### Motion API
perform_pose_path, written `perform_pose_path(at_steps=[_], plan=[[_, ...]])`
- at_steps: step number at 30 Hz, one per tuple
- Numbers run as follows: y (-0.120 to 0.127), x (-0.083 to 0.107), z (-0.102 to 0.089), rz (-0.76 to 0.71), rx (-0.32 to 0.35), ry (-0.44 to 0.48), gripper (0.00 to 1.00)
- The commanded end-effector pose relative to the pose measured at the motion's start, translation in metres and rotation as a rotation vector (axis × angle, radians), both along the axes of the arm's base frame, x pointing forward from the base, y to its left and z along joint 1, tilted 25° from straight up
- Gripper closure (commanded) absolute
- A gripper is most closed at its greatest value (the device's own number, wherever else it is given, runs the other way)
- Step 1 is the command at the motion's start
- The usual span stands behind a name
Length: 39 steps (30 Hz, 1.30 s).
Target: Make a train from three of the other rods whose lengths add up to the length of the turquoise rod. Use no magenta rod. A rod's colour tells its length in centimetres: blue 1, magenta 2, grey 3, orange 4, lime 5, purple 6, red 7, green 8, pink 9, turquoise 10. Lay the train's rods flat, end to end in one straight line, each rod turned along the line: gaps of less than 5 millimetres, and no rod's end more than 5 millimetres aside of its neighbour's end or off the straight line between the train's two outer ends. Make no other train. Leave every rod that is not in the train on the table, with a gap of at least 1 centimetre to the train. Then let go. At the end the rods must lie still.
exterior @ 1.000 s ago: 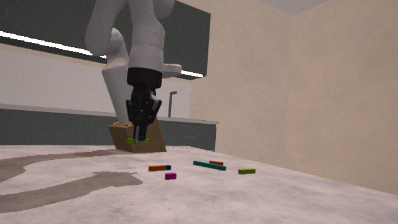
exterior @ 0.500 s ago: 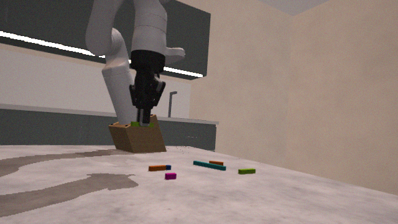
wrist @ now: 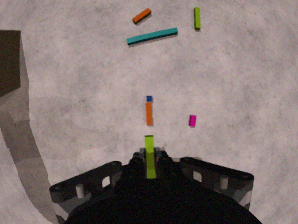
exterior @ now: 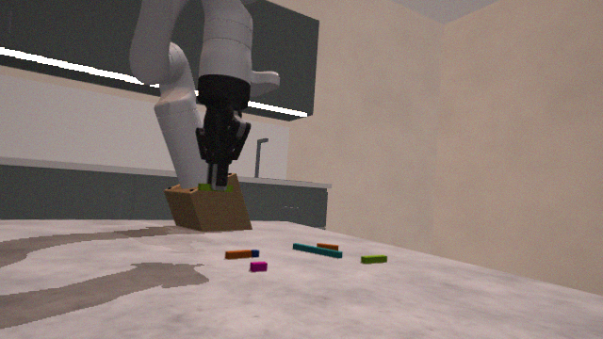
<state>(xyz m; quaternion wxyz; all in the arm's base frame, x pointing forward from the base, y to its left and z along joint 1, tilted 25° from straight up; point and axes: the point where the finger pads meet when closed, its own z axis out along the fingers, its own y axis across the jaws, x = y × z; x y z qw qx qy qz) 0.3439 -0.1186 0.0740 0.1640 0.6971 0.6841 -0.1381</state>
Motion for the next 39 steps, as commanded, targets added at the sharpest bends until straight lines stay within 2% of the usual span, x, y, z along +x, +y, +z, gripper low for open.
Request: perform_pose_path(at_steps=[1, 19, 39], plan=[[0.0, 0.002, 0.002, -0.011, 0.0, -0.009, 0.95], [-0.002, 0.003, -0.004, -0.011, 0.0, -0.012, 0.95], [-0.029, 0.007, -0.065, -0.011, 0.003, -0.014, 0.95]])
